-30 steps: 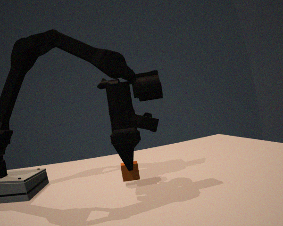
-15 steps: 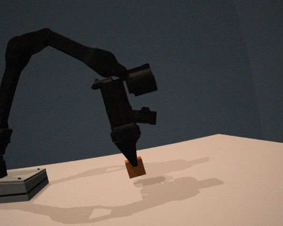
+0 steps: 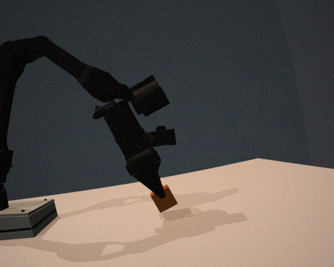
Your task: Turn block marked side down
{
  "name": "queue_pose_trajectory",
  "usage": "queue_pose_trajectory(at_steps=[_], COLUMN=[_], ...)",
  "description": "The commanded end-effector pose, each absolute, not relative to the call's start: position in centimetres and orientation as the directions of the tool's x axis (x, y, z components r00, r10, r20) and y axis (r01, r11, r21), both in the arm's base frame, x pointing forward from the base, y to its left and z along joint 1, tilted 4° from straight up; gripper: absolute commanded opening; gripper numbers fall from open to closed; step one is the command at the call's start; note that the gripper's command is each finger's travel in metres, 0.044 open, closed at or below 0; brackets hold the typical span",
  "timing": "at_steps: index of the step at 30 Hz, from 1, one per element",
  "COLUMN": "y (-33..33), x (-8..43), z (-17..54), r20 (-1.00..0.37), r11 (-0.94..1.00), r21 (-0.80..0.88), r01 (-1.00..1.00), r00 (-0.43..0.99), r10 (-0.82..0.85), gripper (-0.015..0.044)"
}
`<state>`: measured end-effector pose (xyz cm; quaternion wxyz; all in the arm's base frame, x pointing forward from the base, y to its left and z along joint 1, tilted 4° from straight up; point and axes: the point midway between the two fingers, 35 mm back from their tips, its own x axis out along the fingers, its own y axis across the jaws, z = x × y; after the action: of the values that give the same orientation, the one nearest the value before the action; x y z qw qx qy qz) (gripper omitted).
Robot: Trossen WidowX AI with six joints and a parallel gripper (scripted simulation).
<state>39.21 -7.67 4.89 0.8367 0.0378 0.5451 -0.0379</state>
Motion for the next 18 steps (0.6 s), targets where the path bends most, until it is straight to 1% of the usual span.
queue_pose_trajectory(at_steps=[1, 10, 15, 18], y=[-7.57, -7.46, -7.45, -7.54], x=[38.95, 38.42, 38.4, 38.78], z=[5.05, 5.16, 5.13, 4.58], r20=[-0.889, -0.825, -0.818, -0.797], r11=[0.994, 0.994, 0.994, 0.994], r21=[0.026, 0.025, 0.025, 0.025], r01=[0.106, 0.103, 0.103, 0.104], r00=[0.456, 0.564, 0.574, 0.603], r10=[-0.025, -0.038, -0.039, -0.044], gripper=[0.0, 0.0, 0.0, 0.0])
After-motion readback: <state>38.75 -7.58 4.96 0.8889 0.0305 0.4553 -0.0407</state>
